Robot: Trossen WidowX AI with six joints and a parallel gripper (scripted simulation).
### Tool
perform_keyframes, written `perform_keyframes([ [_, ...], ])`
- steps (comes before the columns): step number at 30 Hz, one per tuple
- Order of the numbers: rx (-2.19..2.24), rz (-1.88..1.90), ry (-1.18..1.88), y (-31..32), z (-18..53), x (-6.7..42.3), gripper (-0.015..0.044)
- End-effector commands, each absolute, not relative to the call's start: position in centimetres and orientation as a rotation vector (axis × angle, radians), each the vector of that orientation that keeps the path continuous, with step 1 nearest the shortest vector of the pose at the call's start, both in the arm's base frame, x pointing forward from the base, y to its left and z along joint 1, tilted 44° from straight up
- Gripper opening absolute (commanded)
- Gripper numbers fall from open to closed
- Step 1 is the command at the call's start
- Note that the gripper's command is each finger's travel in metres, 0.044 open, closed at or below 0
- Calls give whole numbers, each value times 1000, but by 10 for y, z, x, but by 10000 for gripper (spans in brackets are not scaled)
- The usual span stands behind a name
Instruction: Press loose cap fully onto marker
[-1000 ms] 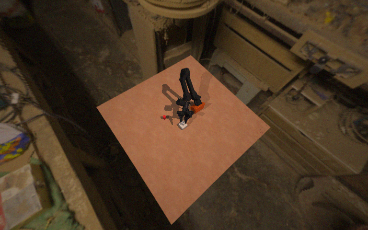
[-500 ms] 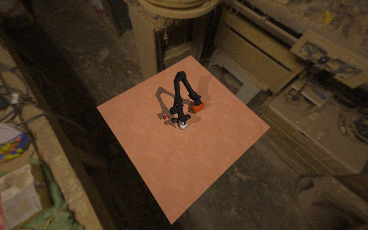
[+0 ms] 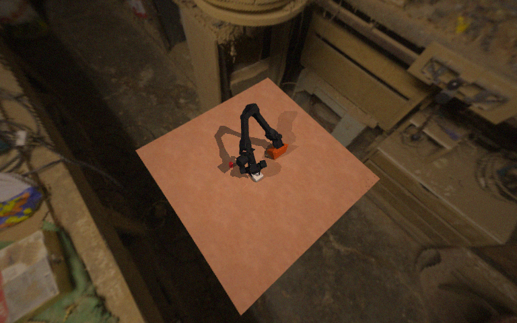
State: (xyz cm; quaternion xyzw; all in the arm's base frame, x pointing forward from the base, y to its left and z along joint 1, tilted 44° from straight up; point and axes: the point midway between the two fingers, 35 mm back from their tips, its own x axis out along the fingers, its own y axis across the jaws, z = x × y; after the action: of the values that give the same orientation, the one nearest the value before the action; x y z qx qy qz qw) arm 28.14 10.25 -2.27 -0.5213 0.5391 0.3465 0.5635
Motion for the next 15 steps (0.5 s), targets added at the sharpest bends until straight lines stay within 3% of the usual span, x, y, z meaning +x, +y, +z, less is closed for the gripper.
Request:
perform_keyframes([
  [1,-1242,570,1164,85,26,338,246],
  [15,-1226,532,1198,83,31,340,246],
])
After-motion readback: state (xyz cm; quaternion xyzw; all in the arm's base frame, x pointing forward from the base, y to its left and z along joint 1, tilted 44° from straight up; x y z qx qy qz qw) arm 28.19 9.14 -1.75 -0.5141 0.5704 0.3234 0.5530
